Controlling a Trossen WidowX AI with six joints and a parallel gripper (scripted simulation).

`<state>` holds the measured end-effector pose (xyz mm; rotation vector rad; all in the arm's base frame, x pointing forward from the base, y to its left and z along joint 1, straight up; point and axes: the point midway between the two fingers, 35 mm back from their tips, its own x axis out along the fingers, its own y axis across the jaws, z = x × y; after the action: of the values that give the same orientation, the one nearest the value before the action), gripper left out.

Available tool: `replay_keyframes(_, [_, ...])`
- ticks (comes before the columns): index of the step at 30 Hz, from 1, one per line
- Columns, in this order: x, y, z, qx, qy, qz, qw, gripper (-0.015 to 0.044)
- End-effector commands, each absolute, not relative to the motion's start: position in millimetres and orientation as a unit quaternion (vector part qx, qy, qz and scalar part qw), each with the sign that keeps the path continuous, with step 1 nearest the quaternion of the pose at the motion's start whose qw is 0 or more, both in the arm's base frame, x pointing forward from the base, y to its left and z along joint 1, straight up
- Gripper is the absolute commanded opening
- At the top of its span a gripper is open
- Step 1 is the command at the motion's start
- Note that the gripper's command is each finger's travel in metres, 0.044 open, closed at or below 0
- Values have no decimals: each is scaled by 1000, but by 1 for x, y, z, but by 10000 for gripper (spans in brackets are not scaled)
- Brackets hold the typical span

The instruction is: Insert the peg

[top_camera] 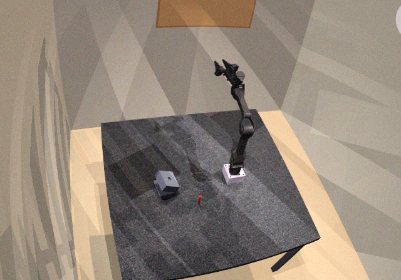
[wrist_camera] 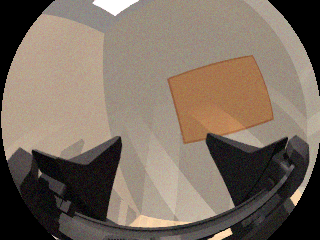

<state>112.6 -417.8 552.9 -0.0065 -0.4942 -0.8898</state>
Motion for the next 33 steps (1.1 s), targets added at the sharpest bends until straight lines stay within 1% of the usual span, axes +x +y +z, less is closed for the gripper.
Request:
replay_keyframes(1, [113,-418,553,-3,-236,-426,873,426])
replay_keyframes(2, [114,-418,552,-1,-236,-425,874,440])
replay_keyframes(6, [127,-418,545,17,-231,-417,879,440])
replay_keyframes(17, [182,-411,518,71,-201,-382,899,440])
replay_keyframes(33, [260,-382,480,157,-157,-313,923,440])
